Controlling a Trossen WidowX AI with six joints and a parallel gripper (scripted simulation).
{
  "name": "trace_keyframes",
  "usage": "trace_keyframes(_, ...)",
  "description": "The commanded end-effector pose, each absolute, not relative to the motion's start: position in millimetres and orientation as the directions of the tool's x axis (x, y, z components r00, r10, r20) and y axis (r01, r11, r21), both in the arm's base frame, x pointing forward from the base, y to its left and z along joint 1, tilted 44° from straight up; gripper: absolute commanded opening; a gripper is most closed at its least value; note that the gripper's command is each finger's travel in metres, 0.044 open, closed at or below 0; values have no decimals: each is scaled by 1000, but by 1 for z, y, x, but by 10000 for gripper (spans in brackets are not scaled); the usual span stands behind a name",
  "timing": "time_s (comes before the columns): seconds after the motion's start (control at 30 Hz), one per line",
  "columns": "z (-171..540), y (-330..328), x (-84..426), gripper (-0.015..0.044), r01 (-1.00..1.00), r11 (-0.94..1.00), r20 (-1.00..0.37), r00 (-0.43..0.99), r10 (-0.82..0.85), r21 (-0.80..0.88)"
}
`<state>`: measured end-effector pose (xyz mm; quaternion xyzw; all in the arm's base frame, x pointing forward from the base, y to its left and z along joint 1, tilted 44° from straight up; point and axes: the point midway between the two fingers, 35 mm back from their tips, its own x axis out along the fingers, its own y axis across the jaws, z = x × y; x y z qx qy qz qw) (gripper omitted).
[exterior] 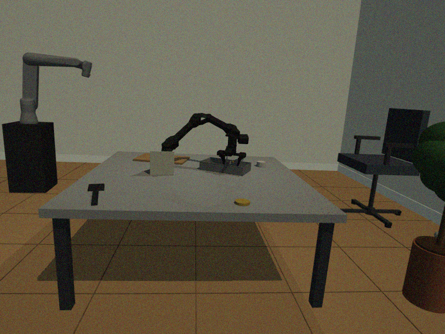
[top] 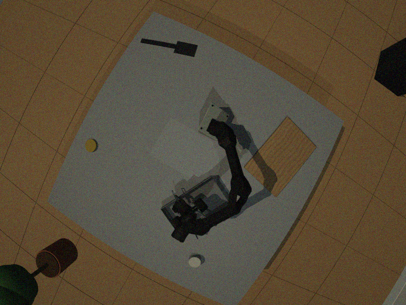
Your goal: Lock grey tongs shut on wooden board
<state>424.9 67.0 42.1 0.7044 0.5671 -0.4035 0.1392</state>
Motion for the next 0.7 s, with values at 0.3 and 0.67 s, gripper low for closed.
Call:
trace_keyframes(0.3,43,66,425,308,911,-319,-726,32,687,-261)
trace_keyframes(0.67,43,66,425,235,911,-319,-726,32,687,-261)
